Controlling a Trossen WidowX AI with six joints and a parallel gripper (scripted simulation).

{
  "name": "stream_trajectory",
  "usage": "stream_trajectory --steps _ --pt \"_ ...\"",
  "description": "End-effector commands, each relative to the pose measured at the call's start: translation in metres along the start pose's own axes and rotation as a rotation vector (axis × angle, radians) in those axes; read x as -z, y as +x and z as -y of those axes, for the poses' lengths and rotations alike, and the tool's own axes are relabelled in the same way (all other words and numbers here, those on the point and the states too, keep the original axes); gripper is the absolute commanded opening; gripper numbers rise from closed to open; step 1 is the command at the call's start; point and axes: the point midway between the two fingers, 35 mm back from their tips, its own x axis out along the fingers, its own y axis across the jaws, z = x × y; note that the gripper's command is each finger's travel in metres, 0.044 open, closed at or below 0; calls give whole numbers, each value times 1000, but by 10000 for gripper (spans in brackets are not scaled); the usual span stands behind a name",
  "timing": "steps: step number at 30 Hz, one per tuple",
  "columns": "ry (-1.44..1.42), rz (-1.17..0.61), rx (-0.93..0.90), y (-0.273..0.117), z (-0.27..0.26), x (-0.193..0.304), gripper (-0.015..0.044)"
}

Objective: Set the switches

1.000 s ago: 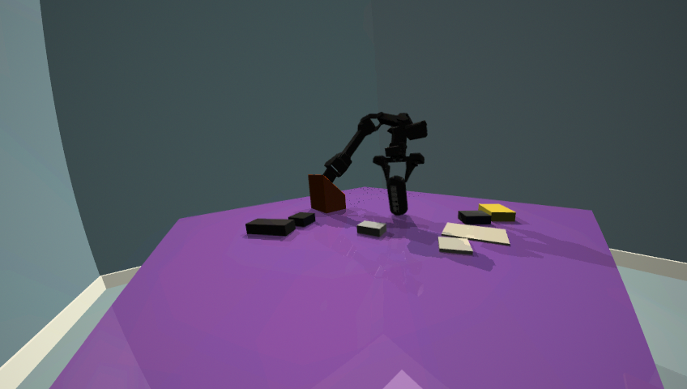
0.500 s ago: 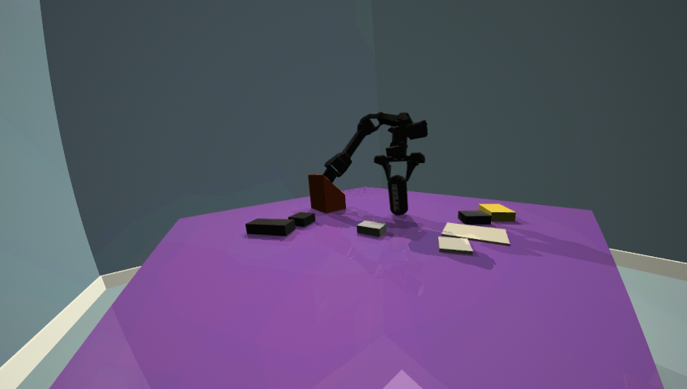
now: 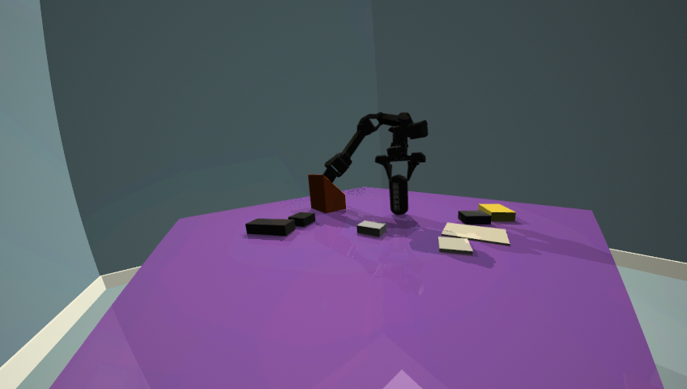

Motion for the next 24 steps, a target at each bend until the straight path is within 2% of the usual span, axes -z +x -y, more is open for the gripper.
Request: stream_trajectory --steps 1,24 --pt "-7 -29 3 2 0 9 336" --pt "-7 -81 3 0 0 26 338"
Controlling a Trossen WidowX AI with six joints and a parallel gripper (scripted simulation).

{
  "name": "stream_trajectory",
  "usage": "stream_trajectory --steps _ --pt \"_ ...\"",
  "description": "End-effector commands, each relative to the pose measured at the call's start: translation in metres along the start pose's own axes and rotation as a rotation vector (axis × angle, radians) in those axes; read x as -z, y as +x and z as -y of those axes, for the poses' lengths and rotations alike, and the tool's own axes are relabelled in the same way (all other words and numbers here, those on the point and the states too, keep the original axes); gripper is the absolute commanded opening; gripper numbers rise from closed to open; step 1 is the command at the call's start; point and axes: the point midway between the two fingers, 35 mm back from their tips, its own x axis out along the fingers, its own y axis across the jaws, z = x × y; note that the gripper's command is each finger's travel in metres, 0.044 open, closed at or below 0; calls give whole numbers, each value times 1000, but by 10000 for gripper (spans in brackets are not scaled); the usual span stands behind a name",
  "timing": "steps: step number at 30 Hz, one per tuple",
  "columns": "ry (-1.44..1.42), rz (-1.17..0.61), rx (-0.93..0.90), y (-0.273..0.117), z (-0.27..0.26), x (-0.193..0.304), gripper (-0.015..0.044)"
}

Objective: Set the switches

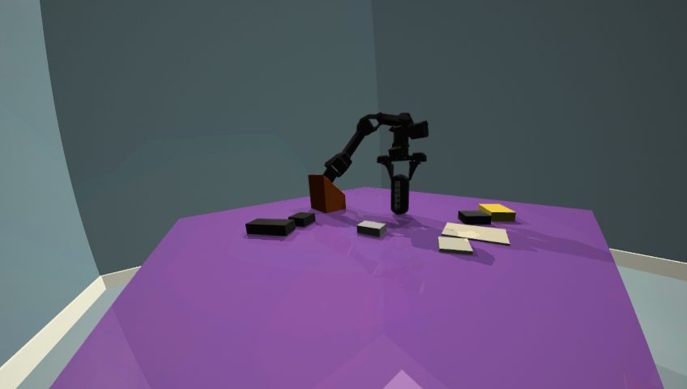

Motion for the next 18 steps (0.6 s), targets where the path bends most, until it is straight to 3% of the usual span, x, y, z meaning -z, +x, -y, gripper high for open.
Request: stream_trajectory --steps 1,18 --pt "-10 -28 7 3 0 10 338" --pt "-10 -69 7 4 0 22 338"
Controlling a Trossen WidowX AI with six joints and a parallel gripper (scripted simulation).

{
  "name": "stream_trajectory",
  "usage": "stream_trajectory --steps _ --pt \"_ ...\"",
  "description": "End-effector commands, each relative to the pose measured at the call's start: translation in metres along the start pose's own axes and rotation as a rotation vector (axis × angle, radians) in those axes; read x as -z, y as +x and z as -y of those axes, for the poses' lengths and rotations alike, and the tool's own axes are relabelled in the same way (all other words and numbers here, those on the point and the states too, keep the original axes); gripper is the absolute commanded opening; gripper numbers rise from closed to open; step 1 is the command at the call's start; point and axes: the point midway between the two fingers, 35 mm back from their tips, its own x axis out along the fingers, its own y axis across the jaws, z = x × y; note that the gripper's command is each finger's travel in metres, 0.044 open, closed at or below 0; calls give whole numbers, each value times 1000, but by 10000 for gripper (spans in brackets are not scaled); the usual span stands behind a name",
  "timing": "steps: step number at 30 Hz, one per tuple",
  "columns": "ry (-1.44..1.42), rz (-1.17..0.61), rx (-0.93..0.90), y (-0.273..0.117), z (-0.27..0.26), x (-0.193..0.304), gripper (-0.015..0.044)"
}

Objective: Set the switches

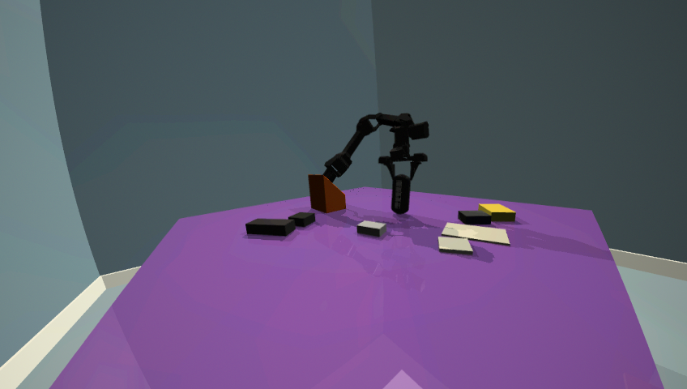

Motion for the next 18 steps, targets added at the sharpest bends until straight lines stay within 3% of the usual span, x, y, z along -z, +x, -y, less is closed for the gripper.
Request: stream_trajectory --steps 1,18 --pt "-10 -24 11 4 1 9 338" --pt "-10 -68 11 7 1 21 338"
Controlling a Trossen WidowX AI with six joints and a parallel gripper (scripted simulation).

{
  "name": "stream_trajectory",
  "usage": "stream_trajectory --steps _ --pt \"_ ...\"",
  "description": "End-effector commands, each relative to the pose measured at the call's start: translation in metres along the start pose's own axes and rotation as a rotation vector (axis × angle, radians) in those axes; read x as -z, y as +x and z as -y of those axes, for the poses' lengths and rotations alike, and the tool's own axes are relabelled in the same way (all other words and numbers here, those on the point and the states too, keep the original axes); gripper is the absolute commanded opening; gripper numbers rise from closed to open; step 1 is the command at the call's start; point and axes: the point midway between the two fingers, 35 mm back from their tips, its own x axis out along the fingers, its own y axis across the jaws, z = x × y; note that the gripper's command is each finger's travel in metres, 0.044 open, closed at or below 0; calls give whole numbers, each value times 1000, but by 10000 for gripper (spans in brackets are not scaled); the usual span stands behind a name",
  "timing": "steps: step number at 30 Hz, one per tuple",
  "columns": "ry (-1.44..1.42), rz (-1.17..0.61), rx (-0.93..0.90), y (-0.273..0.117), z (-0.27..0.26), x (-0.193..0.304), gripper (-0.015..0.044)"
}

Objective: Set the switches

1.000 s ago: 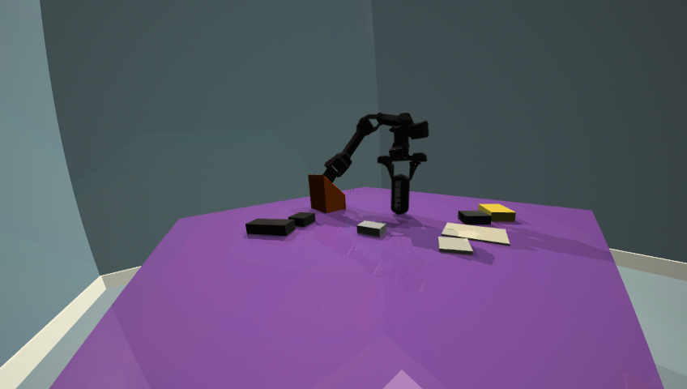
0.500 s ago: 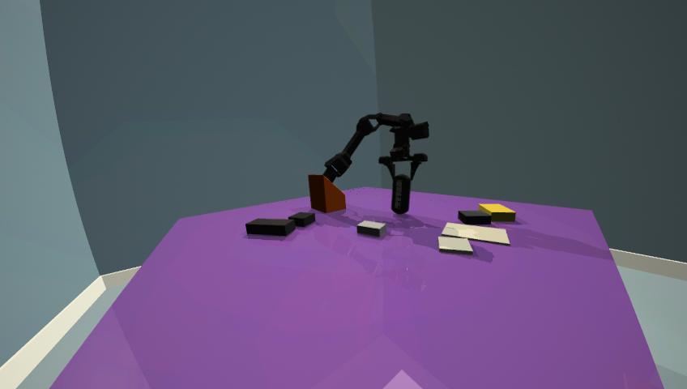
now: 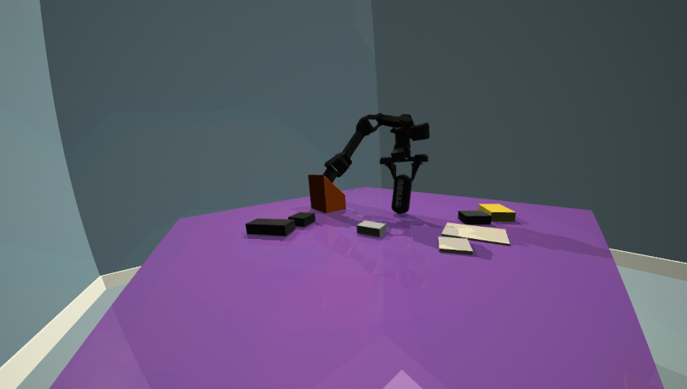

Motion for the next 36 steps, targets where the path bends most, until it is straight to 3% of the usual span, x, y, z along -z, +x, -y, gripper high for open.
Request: stream_trajectory --steps 1,36 --pt "-7 -19 13 5 1 6 338" --pt "-7 -44 13 15 2 32 338"
